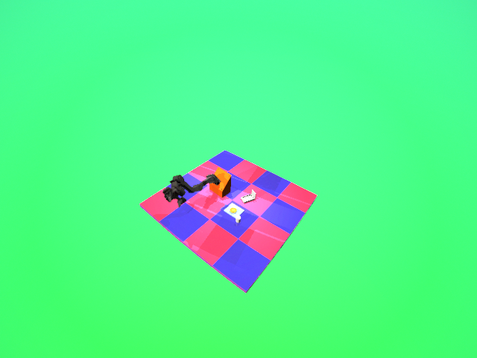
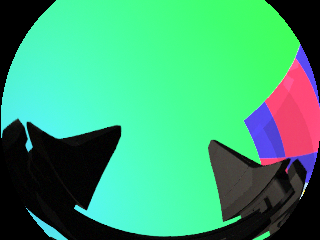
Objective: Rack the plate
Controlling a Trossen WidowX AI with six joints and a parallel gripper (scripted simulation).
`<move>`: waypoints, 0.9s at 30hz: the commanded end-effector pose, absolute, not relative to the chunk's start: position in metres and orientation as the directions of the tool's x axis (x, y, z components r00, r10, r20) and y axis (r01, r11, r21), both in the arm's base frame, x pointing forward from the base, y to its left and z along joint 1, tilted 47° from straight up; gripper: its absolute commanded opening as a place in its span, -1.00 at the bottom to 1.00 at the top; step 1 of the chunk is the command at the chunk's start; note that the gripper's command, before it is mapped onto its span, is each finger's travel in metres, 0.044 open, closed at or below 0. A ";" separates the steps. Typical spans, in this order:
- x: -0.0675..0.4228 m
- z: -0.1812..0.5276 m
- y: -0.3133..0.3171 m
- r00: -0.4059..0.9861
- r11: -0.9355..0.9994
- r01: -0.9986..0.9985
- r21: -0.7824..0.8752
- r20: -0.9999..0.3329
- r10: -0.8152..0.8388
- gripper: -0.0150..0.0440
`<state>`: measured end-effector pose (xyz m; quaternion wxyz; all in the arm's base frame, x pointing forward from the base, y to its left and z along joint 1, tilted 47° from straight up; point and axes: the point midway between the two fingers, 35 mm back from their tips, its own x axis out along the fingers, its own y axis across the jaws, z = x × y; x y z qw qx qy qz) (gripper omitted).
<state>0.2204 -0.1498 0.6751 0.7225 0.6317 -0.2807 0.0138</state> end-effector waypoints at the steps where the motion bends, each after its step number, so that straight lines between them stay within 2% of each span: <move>1: 0.220 0.675 -0.150 0.842 0.199 -0.377 0.905 0.424 -0.334 0.86; 6: 0.206 0.686 -0.140 0.821 0.162 -0.447 0.880 0.476 -0.316 0.86; 17: 0.128 0.735 -0.085 0.664 0.380 -0.598 0.706 0.702 -0.258 0.86; 27: 0.080 0.755 -0.015 0.551 0.549 -0.646 0.531 0.822 -0.146 0.86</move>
